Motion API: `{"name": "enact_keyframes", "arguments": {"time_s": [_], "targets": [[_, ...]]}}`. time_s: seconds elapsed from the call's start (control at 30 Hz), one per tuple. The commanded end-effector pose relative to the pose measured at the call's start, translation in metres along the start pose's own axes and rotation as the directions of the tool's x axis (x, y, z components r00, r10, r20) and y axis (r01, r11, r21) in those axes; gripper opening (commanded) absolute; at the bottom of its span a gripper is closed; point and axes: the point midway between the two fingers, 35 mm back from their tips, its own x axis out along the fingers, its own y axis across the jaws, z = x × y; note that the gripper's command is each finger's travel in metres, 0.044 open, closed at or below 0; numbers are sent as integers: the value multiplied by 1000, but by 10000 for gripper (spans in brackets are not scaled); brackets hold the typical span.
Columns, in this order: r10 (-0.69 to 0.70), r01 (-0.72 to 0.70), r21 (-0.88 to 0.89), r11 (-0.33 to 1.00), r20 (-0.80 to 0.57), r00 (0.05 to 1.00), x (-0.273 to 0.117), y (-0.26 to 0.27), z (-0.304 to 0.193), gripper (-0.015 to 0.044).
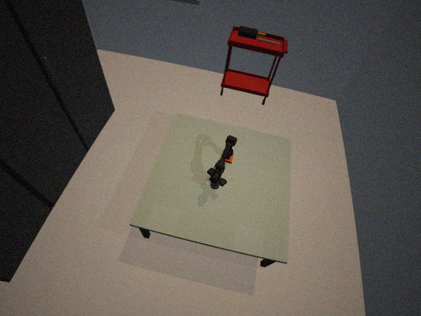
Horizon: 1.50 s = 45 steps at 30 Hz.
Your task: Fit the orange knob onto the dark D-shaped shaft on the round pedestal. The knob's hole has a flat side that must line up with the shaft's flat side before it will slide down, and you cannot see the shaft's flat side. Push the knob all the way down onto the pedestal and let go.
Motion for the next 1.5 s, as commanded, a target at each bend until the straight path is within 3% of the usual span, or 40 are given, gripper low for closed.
{"name": "enact_keyframes", "arguments": {"time_s": [0.0, 0.13, 0.33, 1.47], "targets": [[2, -2, 6, 1000, 4, 1000, -3, 0, 1, 0], [2, -2, 32, 999, 4, 1000, -5, 1, 1, 0], [2, -3, 214, 977, 4, 1000, -5, 1, 2, 0], [2, -3, 239, 971, 4, 1000, -5, 1, 1, 0]]}}
